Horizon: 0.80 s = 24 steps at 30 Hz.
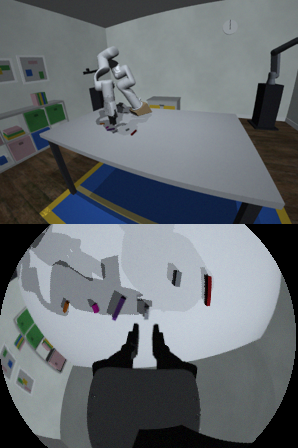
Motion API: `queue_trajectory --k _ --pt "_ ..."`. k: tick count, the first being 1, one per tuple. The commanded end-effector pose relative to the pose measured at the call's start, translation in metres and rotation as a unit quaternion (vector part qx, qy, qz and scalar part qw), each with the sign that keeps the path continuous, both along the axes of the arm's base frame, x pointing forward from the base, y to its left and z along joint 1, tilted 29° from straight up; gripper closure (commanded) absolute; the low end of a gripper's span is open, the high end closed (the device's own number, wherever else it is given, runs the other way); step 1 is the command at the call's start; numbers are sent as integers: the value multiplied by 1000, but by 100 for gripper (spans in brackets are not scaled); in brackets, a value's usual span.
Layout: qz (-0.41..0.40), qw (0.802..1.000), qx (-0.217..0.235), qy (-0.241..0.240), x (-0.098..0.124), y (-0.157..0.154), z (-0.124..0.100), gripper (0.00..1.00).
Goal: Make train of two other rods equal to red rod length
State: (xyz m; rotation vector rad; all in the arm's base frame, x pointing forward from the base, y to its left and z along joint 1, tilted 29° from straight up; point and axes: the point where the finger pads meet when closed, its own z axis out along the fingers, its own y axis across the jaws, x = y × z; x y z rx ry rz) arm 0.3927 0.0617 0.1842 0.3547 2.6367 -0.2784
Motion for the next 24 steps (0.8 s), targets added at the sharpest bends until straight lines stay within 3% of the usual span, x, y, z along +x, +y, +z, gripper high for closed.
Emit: queue_trajectory --k 1,24 --pt "0 1000 1 -1 1 0 0 76" --pt "0 1000 1 -1 12 -7 -23 76"
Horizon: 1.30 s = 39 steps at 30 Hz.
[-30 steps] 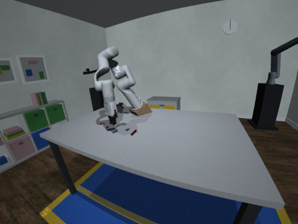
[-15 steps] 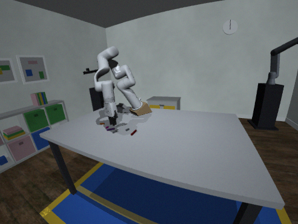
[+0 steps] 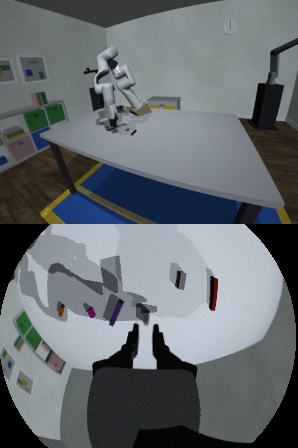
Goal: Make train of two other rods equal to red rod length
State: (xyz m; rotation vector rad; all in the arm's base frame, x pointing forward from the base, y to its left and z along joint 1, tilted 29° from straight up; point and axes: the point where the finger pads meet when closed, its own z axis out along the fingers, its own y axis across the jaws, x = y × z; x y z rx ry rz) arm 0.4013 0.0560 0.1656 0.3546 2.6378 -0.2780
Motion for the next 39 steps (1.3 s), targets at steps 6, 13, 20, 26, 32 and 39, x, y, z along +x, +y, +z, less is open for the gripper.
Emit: queue_trajectory --k 6,13,20,26,32,39 --pt "0 1000 0 -2 6 -3 -10 76" --pt "0 1000 0 -2 10 -5 -18 76" --pt "0 1000 0 -2 13 -7 -22 76" --pt "0 1000 0 -2 13 -7 -24 76" --pt "0 1000 0 -2 14 -7 -25 76" --pt "0 1000 0 -2 14 -7 -25 76"
